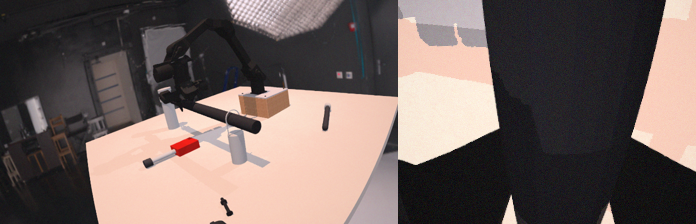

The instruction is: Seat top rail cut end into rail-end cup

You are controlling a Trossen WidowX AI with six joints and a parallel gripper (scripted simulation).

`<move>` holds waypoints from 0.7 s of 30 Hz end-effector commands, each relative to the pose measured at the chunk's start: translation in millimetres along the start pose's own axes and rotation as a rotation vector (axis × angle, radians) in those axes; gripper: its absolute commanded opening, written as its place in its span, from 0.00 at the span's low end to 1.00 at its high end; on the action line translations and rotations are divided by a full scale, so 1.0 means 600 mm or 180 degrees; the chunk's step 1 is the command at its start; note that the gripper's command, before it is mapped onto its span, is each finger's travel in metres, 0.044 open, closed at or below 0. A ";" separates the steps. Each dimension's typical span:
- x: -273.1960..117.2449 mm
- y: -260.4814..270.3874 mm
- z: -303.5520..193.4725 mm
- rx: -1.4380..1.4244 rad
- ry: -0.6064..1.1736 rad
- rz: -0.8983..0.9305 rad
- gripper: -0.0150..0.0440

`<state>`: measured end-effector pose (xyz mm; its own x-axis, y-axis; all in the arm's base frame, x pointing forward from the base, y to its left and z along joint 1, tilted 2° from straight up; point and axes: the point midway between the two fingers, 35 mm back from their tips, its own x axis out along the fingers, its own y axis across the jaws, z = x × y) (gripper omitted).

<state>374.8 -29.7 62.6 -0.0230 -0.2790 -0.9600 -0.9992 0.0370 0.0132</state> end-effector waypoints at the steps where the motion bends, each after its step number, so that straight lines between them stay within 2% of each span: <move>1: -0.002 0.001 -0.001 0.0004 0.0011 -0.0003 0.25; 21: -0.004 0.002 -0.004 0.0011 0.0030 -0.0001 0.25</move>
<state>374.3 -29.7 63.0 -0.0244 -0.2790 -0.9600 -0.9992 0.0386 0.0142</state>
